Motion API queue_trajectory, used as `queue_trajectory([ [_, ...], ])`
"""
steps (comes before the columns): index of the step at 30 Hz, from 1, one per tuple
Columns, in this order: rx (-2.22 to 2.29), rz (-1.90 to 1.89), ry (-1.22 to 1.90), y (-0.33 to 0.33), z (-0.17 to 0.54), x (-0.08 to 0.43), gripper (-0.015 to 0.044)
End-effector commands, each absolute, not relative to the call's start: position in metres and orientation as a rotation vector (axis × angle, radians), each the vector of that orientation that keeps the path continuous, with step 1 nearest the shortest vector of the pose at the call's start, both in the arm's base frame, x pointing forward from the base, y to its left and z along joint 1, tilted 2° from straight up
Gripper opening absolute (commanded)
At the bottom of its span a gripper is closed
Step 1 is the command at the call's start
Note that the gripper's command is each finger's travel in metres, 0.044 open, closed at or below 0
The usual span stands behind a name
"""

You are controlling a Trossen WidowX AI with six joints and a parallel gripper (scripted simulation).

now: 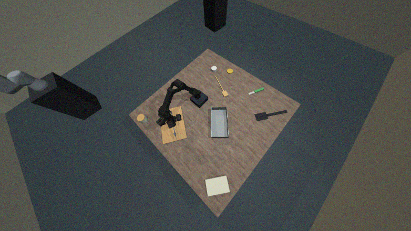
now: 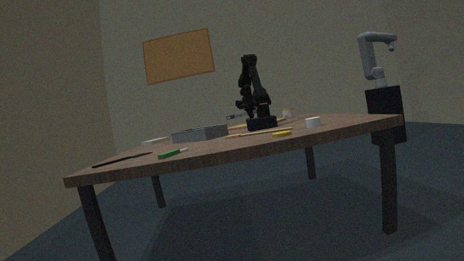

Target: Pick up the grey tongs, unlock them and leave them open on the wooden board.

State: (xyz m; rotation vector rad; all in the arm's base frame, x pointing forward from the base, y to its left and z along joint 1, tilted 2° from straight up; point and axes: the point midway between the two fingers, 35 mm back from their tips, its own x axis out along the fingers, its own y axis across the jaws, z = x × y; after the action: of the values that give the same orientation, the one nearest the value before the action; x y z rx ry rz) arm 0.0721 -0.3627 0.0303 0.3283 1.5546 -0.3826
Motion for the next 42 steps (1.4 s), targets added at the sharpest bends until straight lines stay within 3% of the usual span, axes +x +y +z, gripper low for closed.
queue_trajectory([
  [1,0.331,-0.38,1.558,-0.361,0.026,0.071,-0.015],
  [2,0.331,-0.38,1.558,-0.361,0.026,0.071,-0.015],
  [24,0.33,-0.381,1.555,-0.362,0.029,0.072,0.0427],
  [30,0.332,-0.379,1.554,-0.343,0.044,0.088,0.044],
  [38,0.341,-0.369,1.553,-0.234,0.101,0.138,0.044],
  [42,0.341,-0.369,1.553,-0.224,0.104,0.14,0.044],
])
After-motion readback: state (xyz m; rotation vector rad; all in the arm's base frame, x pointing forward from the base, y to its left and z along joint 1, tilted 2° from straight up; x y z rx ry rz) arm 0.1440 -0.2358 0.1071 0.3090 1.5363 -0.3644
